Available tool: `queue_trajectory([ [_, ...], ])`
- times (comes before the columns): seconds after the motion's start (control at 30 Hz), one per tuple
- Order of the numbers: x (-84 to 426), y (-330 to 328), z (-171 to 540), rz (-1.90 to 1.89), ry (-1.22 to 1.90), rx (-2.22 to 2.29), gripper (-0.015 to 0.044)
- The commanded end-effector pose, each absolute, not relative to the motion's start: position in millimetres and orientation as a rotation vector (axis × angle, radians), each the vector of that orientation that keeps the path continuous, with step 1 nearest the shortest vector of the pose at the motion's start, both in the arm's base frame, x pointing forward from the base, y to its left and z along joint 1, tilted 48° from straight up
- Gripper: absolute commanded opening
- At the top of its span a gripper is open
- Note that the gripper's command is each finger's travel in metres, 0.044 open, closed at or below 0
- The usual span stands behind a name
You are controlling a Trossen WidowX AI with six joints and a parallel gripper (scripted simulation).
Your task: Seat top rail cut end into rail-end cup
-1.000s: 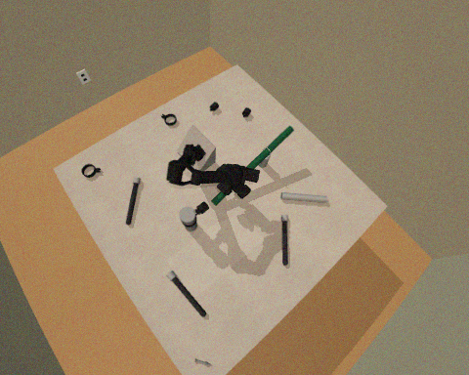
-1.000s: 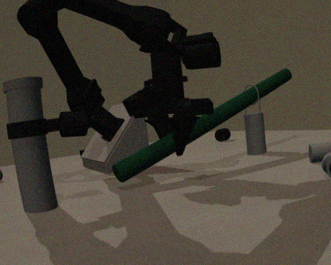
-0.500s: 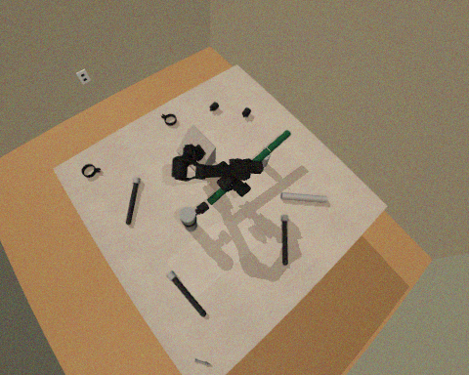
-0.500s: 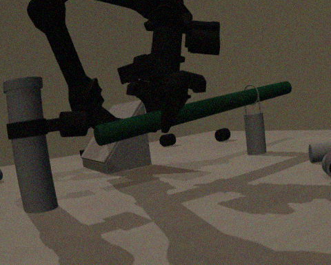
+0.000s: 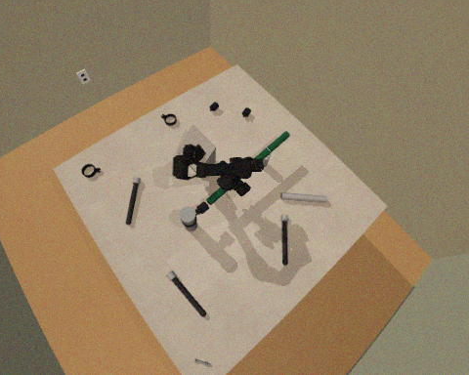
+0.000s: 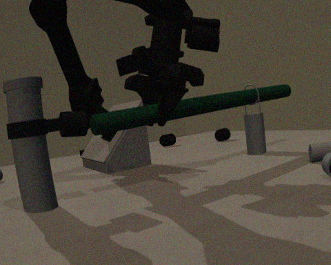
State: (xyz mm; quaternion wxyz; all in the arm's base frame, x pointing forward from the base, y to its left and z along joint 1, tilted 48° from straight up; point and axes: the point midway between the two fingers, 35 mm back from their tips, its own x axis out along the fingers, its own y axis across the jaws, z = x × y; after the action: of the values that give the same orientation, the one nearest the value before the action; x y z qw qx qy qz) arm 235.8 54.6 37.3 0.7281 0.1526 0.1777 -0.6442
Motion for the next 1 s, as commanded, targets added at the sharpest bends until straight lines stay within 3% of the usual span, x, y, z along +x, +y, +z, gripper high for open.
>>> queue_trajectory([
  [0.0,235.6,54.8,36.9,-1.417,0.392,0.338,0.0],
  [0.97,242.0,60.2,45.4,-1.417,0.392,0.338,0.0],
])
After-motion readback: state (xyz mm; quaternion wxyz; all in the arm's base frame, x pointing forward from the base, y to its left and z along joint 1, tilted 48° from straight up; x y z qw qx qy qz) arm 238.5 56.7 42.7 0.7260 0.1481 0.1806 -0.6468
